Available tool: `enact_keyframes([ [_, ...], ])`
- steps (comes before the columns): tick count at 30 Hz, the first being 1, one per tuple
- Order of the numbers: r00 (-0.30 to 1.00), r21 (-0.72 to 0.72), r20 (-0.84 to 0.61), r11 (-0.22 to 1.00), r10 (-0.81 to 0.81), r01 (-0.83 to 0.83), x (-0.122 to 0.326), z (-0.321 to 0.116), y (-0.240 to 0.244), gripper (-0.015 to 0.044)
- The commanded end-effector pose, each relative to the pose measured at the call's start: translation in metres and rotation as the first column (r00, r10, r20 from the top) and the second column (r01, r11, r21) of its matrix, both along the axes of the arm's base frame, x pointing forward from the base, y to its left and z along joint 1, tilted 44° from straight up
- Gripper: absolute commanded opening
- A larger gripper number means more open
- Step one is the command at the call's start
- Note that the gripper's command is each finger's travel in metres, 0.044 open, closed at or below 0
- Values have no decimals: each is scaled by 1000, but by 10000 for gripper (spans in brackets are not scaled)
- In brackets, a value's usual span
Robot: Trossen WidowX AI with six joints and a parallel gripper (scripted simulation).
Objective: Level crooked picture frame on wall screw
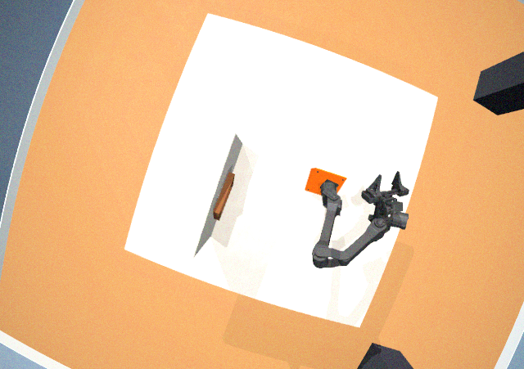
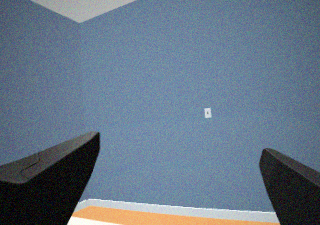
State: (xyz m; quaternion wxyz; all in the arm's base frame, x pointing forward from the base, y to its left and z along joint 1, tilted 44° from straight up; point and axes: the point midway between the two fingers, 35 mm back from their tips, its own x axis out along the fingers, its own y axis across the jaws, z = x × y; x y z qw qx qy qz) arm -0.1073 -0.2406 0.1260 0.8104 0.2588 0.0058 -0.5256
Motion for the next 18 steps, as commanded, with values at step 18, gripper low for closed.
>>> enact_keyframes([
  [18, 890, 459, 453, 843, 50, -281, 180, 34, 0, 260],
])
